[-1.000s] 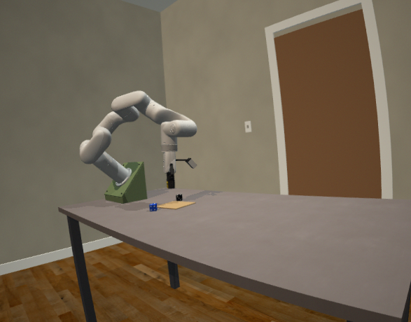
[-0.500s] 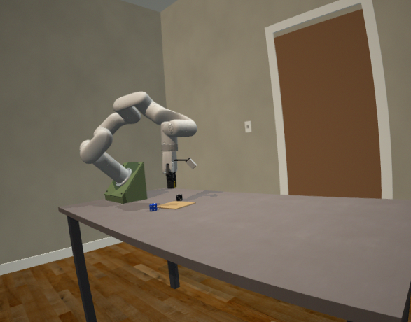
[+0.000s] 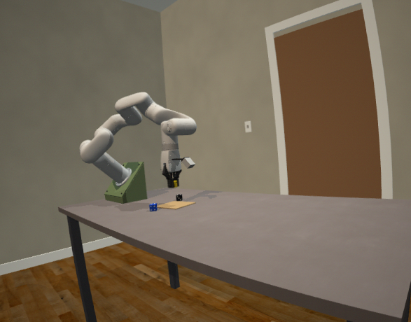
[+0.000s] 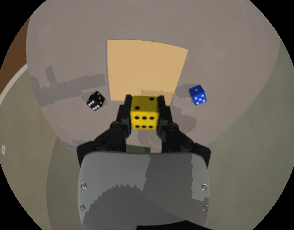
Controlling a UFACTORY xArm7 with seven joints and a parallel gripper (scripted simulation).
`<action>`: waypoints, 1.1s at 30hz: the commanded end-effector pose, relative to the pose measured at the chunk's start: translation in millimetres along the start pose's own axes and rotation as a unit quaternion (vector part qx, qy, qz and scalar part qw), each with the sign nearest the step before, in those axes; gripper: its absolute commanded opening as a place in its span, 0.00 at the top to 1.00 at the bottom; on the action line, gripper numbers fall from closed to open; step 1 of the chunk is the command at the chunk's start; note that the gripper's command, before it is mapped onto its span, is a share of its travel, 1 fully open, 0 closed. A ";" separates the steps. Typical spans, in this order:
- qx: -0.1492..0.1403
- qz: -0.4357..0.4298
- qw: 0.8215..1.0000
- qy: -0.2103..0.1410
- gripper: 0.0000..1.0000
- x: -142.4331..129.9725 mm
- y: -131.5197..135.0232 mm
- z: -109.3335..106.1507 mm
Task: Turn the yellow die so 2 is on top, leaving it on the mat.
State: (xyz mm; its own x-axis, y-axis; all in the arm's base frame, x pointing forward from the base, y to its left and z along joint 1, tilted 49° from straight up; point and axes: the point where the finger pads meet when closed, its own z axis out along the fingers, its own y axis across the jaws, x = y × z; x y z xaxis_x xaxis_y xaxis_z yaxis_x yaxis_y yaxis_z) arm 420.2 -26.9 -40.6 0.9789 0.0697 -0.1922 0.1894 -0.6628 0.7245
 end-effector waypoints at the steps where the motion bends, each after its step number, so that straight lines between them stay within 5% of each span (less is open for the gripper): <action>1: -0.002 0.068 0.998 0.007 0.73 4.5 -0.6 -3.3; 13: -0.002 0.077 0.997 0.026 0.73 5.5 -1.1 -3.5; 19: -0.012 0.076 0.990 0.118 0.73 5.5 -1.0 -4.0; 26: -0.017 0.076 0.983 0.165 0.73 5.2 -0.9 -4.3; 28: -0.022 0.075 0.974 0.212 0.73 3.6 -1.0 -4.3; 33: -0.027 0.073 0.962 0.263 0.73 2.1 -1.6 -4.7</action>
State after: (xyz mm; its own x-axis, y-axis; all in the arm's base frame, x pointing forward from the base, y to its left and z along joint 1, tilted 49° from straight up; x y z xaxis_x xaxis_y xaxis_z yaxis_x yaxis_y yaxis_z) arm 421.8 -24.9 -38.5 0.9535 0.2487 0.1703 0.0297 -0.6399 0.7679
